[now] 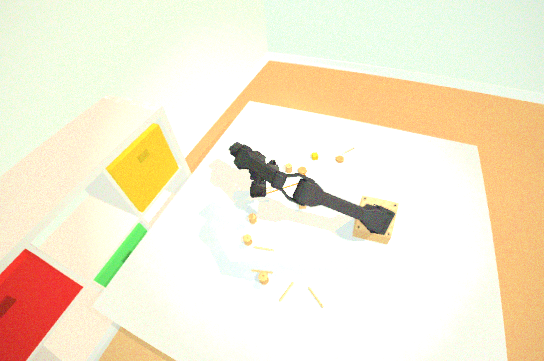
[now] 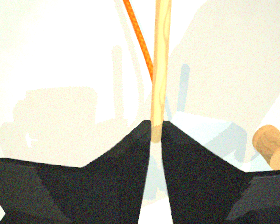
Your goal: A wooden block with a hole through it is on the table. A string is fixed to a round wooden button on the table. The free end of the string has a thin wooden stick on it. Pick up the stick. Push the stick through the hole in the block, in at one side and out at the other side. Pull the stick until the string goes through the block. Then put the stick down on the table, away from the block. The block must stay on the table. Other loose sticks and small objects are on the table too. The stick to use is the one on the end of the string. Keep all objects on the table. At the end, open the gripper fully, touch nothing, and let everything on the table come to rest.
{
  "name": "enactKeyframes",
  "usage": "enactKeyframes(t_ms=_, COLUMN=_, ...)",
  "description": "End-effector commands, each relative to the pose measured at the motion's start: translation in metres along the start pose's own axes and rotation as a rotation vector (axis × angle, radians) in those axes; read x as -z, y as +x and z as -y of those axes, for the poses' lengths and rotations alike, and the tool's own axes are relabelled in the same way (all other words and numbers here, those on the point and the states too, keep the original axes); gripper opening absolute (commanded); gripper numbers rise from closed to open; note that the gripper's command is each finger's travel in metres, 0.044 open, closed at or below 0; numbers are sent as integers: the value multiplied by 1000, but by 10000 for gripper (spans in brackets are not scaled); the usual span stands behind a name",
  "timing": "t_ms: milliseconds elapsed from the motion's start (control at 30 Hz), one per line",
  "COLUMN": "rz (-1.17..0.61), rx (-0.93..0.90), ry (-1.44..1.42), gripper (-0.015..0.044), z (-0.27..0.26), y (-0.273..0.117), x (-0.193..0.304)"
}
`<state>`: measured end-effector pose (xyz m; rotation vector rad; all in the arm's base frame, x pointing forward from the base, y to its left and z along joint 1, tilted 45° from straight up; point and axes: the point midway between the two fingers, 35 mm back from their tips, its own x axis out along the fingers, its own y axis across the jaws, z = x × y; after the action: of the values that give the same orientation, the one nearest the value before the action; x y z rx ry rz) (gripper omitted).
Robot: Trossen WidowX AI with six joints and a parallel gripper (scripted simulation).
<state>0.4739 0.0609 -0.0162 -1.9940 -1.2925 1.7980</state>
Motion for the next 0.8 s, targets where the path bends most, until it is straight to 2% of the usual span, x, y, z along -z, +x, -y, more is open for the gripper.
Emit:
enactKeyframes(t_ms=0, rz=-14, rx=3, ry=-2, gripper=0, z=4, y=-1, x=7)
enactKeyframes(t_ms=767, rz=-52, rx=20, ry=-1, gripper=0, z=18, y=-2, x=25)
